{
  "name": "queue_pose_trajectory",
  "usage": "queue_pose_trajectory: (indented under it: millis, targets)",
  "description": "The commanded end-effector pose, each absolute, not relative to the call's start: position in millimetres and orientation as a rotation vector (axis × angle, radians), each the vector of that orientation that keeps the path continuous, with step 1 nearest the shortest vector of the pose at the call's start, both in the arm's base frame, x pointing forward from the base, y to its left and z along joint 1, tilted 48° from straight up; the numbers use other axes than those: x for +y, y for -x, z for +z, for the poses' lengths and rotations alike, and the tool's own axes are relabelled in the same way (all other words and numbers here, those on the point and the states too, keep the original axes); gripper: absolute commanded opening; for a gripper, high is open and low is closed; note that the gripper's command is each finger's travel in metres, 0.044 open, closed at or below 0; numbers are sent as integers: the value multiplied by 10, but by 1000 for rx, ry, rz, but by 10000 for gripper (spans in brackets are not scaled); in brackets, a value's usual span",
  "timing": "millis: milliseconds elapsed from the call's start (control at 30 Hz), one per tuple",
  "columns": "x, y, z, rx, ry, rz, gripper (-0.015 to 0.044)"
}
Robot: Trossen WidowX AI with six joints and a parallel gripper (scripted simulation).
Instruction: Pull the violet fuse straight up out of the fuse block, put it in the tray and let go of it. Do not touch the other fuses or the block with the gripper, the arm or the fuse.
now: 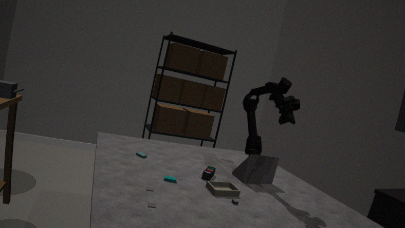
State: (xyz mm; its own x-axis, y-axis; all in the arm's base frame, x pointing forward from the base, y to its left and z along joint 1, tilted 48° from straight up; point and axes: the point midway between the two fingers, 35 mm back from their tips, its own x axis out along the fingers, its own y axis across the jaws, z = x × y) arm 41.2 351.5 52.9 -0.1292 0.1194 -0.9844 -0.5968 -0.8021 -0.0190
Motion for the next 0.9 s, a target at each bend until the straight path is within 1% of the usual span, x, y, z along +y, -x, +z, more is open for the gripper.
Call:
queue_pose_trajectory:
  millis: [0, 33, 67, 233, 333, 600, 867]
  targets:
    - [3507, -441, 522, 550, 1664, 1963, 26]
    - [3480, -526, 501, 603, 1646, 1915, 53]
    - [3431, -665, 467, 687, 1616, 1833, 63]
    - [3012, -1452, 289, 1102, 1383, 1306, 63]
    - [2743, -1776, 206, 1245, 1247, 1048, 63]
    - [1986, -2356, 12, 1455, 897, 429, 63]
    - [1197, -2703, -71, 1493, 587, -175, 63]
